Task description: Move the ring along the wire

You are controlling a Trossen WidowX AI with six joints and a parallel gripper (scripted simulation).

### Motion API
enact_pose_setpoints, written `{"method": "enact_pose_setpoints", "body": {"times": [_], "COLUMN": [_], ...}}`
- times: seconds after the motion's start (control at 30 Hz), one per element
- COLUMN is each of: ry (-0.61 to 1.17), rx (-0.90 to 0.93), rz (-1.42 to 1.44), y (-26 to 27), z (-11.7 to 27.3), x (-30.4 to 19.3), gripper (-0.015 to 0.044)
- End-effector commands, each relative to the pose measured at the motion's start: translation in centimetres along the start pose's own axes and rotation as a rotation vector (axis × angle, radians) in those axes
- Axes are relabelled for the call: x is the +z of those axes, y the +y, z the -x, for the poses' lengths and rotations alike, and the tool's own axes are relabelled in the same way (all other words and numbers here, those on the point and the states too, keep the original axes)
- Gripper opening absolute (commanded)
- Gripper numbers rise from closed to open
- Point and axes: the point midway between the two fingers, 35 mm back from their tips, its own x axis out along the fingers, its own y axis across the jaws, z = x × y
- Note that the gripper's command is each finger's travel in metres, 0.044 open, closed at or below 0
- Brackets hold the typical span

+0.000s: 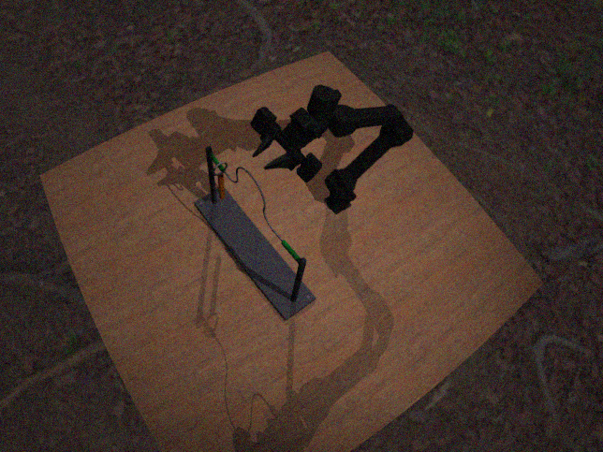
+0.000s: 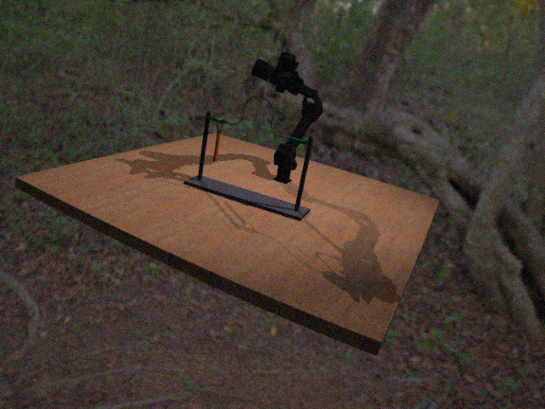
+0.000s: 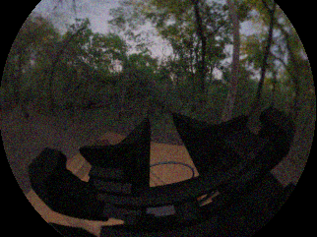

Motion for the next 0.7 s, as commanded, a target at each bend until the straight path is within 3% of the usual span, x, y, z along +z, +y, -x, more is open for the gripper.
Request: {"method": "enact_pose_setpoints", "body": {"times": [0.0, 0.4, 0.67], "ry": [0.019, 0.111, 0.219], "rx": [-0.095, -0.305, -0.412], "rz": [0.008, 0.106, 0.177], "y": [-3.5, -13.2, -19.2], "z": [-0.5, 0.7, 4.6], "x": [-2.2, -10.1, -17.4], "gripper": [0.016, 0.016, 0.016]}}
